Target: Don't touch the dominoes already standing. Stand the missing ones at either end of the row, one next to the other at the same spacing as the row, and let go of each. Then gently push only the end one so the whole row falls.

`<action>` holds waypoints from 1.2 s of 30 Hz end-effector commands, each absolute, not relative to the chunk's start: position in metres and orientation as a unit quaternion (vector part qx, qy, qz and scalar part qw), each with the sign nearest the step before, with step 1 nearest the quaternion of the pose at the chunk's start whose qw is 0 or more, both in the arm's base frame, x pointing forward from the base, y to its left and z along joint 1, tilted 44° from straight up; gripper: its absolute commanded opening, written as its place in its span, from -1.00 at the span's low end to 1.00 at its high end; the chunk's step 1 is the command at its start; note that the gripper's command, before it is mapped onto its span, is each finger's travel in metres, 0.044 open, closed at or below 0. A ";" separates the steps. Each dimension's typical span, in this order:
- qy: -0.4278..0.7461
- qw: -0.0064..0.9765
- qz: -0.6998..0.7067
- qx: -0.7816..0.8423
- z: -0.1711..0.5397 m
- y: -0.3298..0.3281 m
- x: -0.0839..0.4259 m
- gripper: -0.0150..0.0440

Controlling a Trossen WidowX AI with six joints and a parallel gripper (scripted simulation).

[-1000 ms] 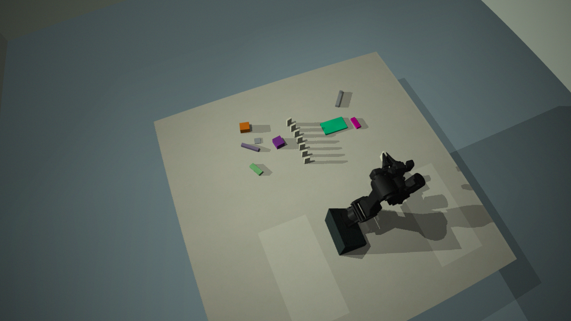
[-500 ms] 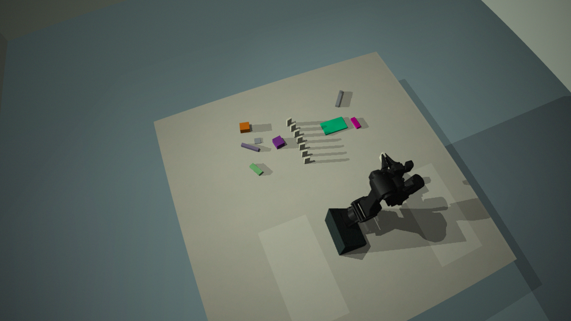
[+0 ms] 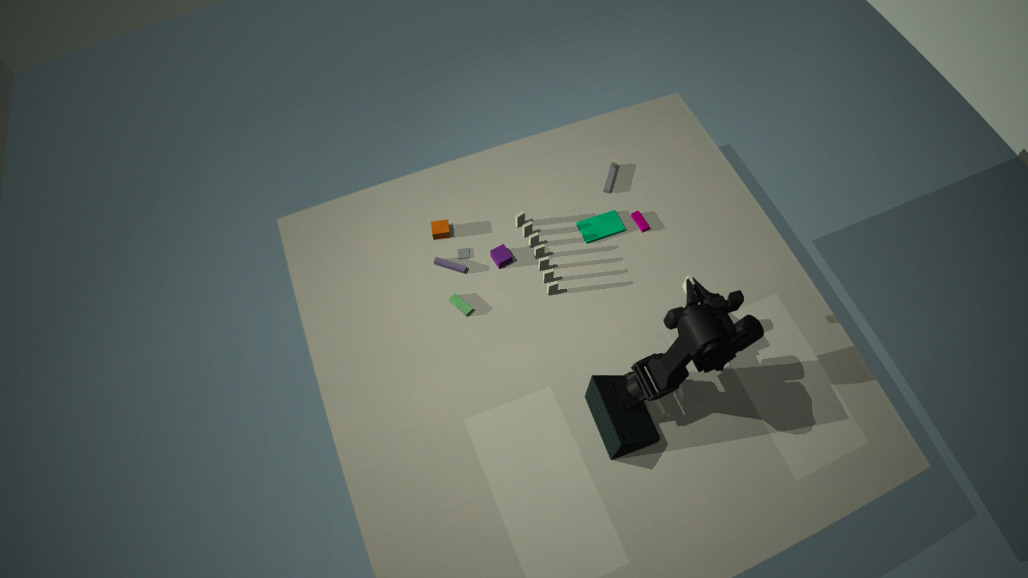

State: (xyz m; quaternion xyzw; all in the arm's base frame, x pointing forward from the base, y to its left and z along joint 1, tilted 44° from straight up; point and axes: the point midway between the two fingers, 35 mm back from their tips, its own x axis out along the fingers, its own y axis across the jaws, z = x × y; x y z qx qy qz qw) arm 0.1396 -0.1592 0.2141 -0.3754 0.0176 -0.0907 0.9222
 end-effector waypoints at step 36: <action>0.024 0.923 -0.088 -0.373 0.170 -0.210 0.136 -0.41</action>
